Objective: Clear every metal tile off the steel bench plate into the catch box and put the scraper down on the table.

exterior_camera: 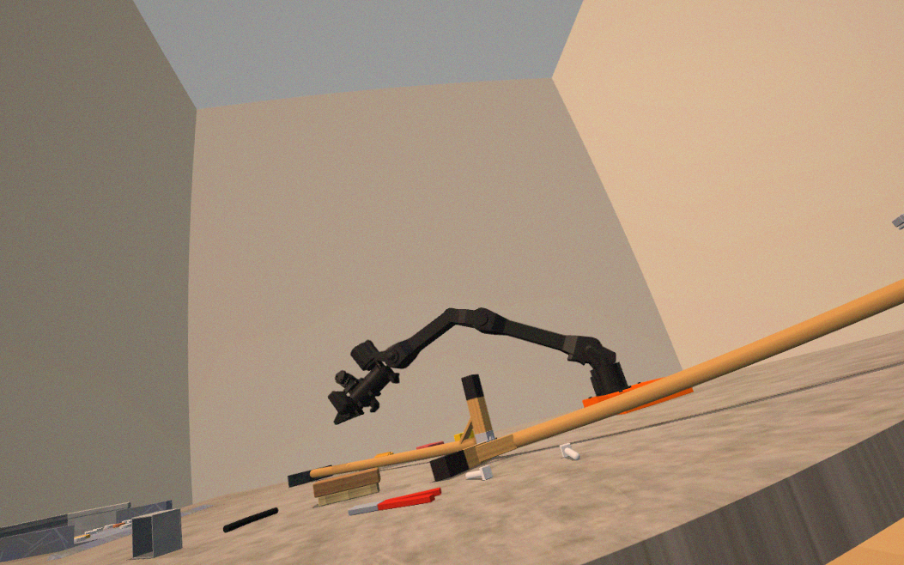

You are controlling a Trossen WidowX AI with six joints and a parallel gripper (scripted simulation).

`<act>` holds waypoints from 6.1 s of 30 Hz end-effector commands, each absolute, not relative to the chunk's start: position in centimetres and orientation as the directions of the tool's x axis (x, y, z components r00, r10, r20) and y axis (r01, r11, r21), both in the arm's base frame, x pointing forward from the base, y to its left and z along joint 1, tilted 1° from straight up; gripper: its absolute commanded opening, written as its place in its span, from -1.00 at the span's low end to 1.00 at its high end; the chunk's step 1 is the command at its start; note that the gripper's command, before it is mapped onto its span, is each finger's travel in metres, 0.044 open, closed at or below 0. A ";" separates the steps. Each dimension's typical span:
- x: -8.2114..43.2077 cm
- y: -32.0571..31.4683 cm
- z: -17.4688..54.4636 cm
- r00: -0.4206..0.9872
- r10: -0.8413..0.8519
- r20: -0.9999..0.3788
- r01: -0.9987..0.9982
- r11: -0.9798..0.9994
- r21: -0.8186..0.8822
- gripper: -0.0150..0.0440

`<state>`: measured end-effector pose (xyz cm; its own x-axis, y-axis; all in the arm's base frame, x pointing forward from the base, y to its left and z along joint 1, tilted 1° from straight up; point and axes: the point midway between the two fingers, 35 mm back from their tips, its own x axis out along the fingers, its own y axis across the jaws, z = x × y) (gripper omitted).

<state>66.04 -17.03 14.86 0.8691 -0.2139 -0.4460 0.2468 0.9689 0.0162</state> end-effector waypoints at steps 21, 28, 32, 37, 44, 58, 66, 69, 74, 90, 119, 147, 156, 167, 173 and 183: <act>66.2 -17.0 7.5 0.857 -0.214 -0.469 0.248 0.969 0.011 -0.49; 66.1 -17.0 5.6 0.855 -0.213 -0.472 0.248 0.969 0.011 -0.49; 66.0 -16.9 4.6 0.855 -0.213 -0.474 0.248 0.969 0.011 -0.49; 65.8 -16.9 3.3 0.853 -0.213 -0.476 0.248 0.969 0.011 -0.49; 65.6 -16.8 2.1 0.853 -0.213 -0.478 0.248 0.969 0.011 -0.49; 65.2 -17.6 2.1 0.851 -0.213 -0.479 0.248 0.969 0.010 -0.49; 64.5 -18.8 2.0 0.850 -0.213 -0.482 0.248 0.969 0.008 -0.49; 64.2 -19.2 1.9 0.849 -0.214 -0.483 0.248 0.969 0.007 -0.49; 63.7 -19.9 1.9 0.848 -0.214 -0.484 0.248 0.969 0.006 -0.49; 62.1 -22.1 1.7 0.846 -0.215 -0.488 0.247 0.969 0.003 -0.49; 58.9 -25.8 1.4 0.843 -0.216 -0.493 0.247 0.969 -0.002 -0.49; 55.4 -28.9 1.2 0.841 -0.217 -0.496 0.247 0.969 -0.005 -0.49; 54.2 -29.9 1.1 0.841 -0.217 -0.496 0.247 0.969 -0.006 -0.49; 52.6 -30.9 1.1 0.841 -0.218 -0.496 0.247 0.969 -0.007 -0.49; 51.8 -31.5 1.0 0.841 -0.218 -0.495 0.247 0.969 -0.007 -0.49; 50.4 -32.4 1.0 0.841 -0.219 -0.494 0.247 0.969 -0.008 -0.49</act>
<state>51.44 -32.15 2.19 0.8527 -0.2238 -0.4719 0.2450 0.9694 -0.0170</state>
